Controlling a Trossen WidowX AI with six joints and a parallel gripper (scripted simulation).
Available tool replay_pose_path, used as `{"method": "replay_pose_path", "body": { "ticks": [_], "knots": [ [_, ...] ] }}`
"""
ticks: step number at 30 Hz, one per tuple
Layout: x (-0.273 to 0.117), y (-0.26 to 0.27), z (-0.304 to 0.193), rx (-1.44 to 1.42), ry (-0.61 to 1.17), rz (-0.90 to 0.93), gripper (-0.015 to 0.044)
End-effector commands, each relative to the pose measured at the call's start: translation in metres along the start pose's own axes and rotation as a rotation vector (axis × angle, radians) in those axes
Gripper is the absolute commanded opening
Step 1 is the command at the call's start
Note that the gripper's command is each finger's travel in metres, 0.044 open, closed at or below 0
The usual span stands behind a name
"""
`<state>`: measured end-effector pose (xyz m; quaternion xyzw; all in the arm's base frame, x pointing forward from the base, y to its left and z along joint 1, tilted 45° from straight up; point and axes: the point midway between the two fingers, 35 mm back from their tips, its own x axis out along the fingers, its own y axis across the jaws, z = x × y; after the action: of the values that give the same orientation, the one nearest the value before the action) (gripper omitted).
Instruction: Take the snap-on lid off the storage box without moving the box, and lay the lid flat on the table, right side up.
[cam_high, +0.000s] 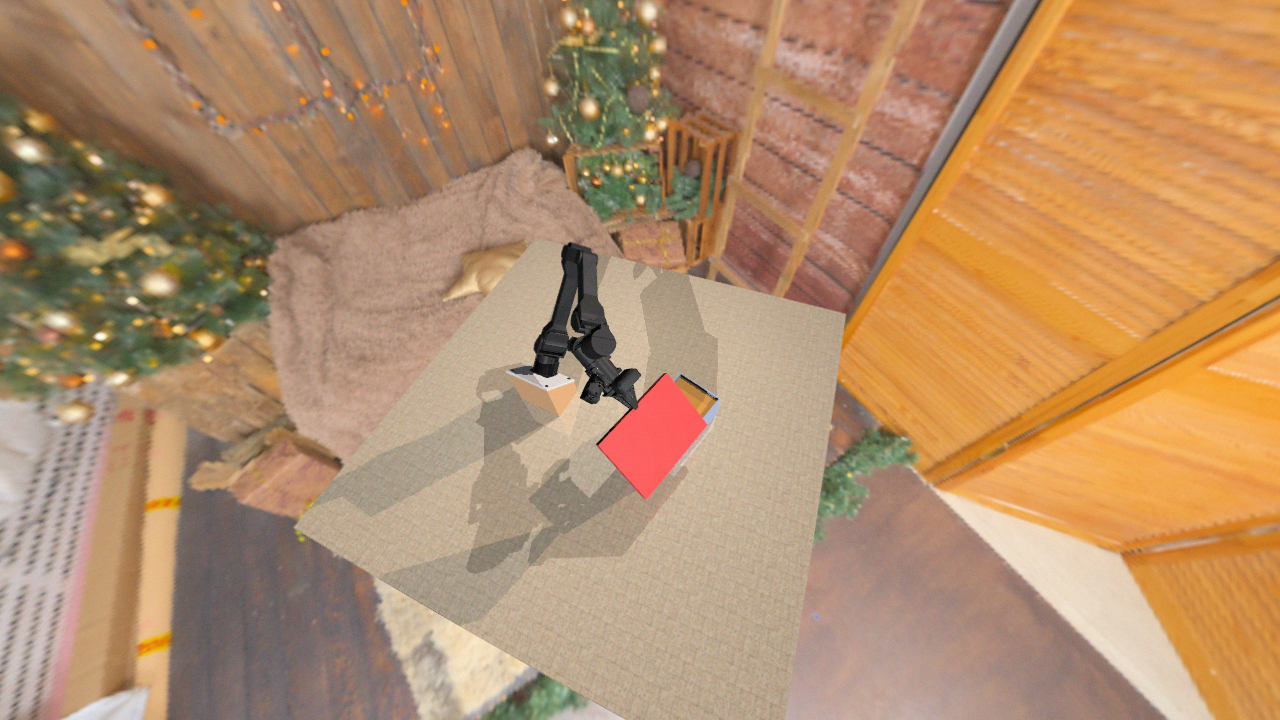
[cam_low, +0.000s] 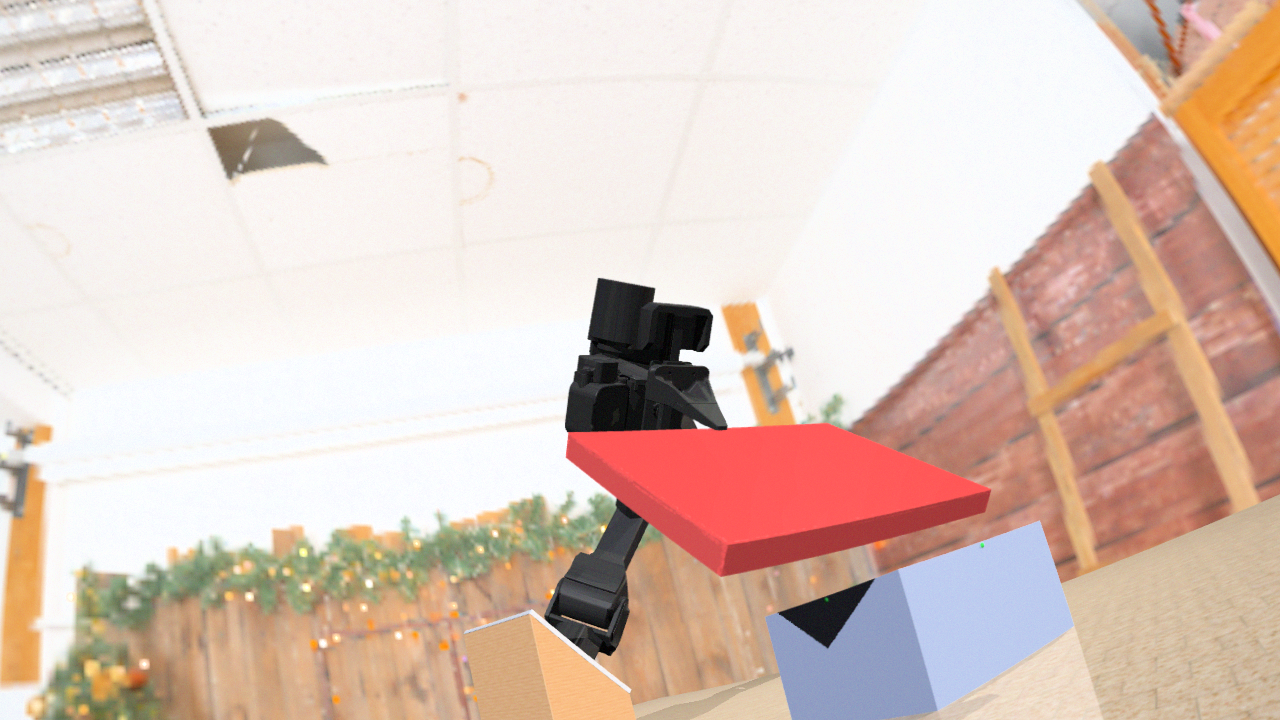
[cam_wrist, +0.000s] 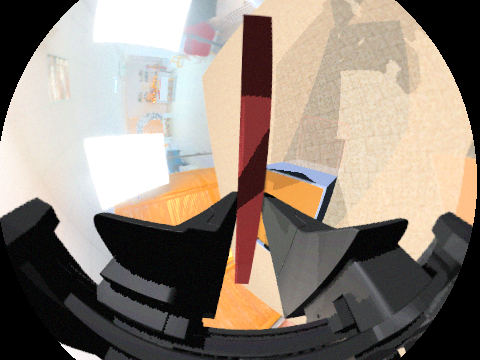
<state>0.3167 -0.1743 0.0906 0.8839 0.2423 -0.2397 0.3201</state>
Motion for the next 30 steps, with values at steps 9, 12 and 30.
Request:
{"method": "replay_pose_path", "body": {
  "ticks": [9,12,30],
  "knots": [
    [-0.002,-0.001,0.027,-0.001,0.001,0.004,0.0],
    [-0.003,-0.001,0.033,-0.001,0.001,0.004,0.0],
    [-0.006,-0.004,0.069,-0.002,-0.001,0.004,0.0]
  ]
}}
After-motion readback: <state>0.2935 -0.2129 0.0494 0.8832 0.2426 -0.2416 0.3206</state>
